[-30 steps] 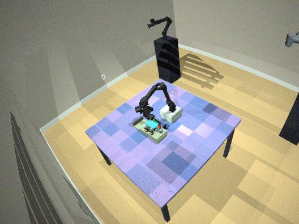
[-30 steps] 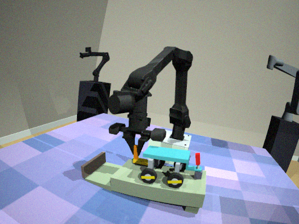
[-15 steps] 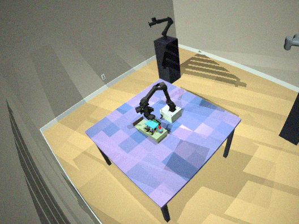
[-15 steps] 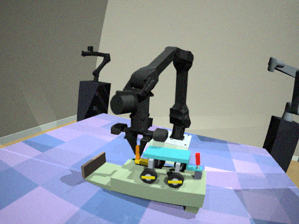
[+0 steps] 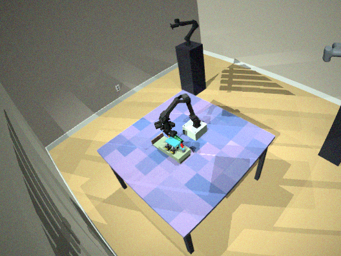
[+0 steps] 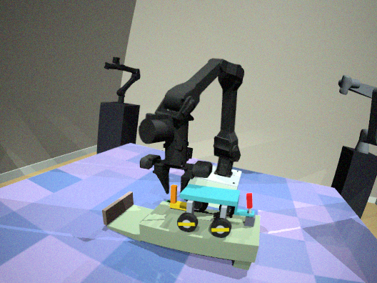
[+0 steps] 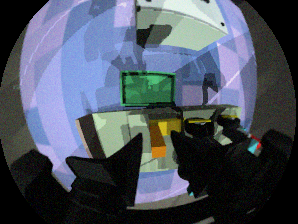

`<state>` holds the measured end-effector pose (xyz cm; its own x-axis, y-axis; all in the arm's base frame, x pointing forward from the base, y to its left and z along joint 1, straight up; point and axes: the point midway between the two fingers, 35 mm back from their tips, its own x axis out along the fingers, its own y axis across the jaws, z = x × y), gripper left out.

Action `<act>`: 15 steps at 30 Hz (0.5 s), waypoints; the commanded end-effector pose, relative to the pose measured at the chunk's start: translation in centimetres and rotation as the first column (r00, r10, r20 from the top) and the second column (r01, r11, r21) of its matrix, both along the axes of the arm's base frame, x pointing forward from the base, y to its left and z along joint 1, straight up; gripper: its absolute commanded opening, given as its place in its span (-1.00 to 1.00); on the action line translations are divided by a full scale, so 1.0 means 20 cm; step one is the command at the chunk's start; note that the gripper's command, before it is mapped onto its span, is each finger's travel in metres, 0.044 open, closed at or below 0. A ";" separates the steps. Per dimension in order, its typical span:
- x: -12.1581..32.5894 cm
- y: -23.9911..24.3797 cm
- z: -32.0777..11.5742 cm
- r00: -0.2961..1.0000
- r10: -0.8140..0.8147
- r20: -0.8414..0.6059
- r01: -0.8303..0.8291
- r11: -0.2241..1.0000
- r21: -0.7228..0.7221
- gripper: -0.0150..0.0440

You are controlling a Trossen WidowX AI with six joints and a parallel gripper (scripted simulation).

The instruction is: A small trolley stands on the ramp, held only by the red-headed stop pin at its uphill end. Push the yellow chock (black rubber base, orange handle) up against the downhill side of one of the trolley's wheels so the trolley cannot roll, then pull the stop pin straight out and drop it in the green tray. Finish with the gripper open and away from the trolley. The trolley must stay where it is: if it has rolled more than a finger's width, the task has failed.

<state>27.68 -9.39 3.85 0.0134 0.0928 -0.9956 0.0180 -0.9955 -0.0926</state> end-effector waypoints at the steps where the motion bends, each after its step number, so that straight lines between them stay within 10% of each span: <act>1: 0.00 -0.01 0.07 1.000 0.003 0.007 -0.003 1.000 0.003 0.15; 15: 0.00 -0.03 0.24 1.000 -0.002 0.003 0.002 1.000 -0.001 0.33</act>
